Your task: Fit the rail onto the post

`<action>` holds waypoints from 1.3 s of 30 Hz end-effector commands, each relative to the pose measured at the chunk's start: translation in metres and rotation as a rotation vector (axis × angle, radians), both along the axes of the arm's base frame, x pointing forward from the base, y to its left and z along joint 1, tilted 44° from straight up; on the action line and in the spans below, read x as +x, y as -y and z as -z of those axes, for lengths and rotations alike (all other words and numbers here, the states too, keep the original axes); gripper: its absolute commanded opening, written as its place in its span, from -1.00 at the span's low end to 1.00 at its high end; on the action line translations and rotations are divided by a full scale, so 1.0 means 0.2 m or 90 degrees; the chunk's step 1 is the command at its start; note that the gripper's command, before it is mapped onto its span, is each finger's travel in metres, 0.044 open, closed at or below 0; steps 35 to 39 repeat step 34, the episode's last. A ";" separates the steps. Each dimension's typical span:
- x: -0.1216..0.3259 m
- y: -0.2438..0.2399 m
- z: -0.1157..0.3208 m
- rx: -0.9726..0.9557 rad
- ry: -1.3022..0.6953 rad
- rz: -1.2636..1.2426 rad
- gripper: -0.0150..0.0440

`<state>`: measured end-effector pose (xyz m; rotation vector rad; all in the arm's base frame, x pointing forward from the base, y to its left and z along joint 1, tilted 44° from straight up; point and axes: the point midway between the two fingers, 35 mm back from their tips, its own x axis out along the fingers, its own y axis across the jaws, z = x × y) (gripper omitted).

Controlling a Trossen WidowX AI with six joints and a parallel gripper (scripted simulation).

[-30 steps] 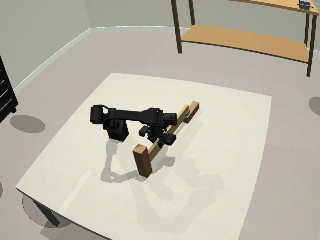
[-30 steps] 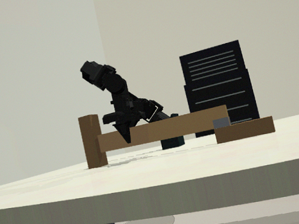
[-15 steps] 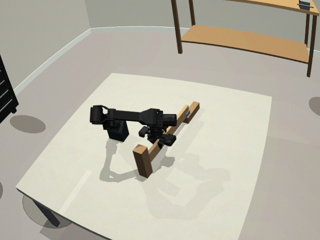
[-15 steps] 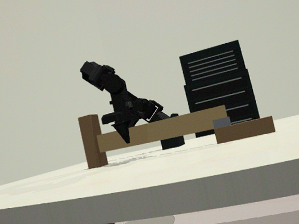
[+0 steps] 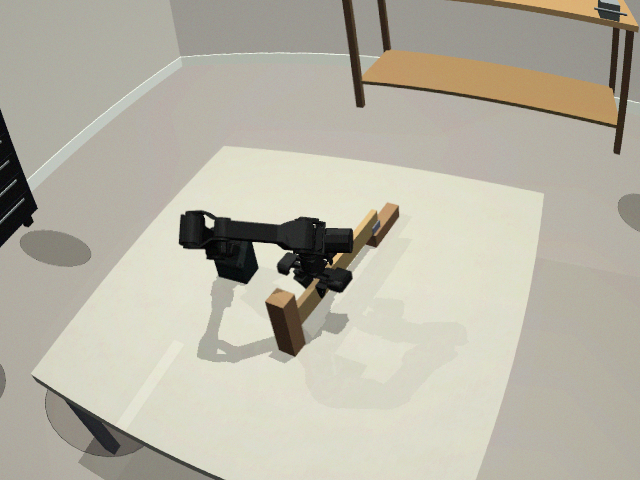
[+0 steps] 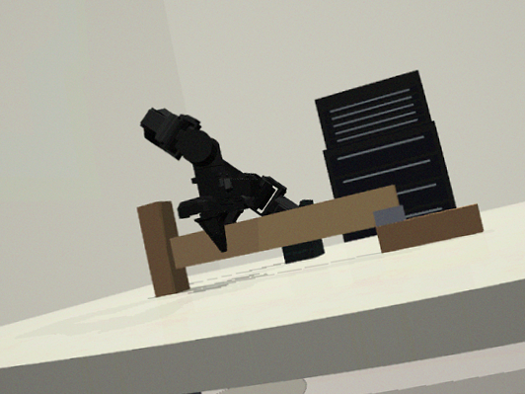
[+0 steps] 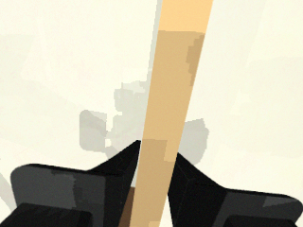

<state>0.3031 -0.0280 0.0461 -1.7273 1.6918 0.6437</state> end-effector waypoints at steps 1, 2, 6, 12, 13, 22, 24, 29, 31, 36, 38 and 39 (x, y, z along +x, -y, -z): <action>0.00 0.00 0.00 -0.001 -0.001 0.000 0.22; 0.00 0.00 0.00 -0.001 -0.001 0.000 0.31; 0.00 0.00 0.00 -0.001 -0.001 0.000 0.67; 0.00 0.00 0.00 -0.001 -0.001 0.000 1.00; 0.00 0.00 0.00 -0.001 -0.001 0.000 1.00; 0.00 -0.21 0.00 -0.003 0.000 -0.001 1.00; 0.00 -0.21 0.00 -0.003 0.000 -0.001 1.00; 0.00 -0.21 0.00 -0.003 0.000 -0.001 1.00; 0.00 -0.21 0.00 -0.003 0.000 -0.001 1.00; 0.00 -0.21 0.00 -0.003 0.000 -0.001 1.00; 0.00 -0.21 0.00 -0.003 0.000 -0.001 1.00; 0.00 -0.21 0.00 -0.003 0.000 -0.001 1.00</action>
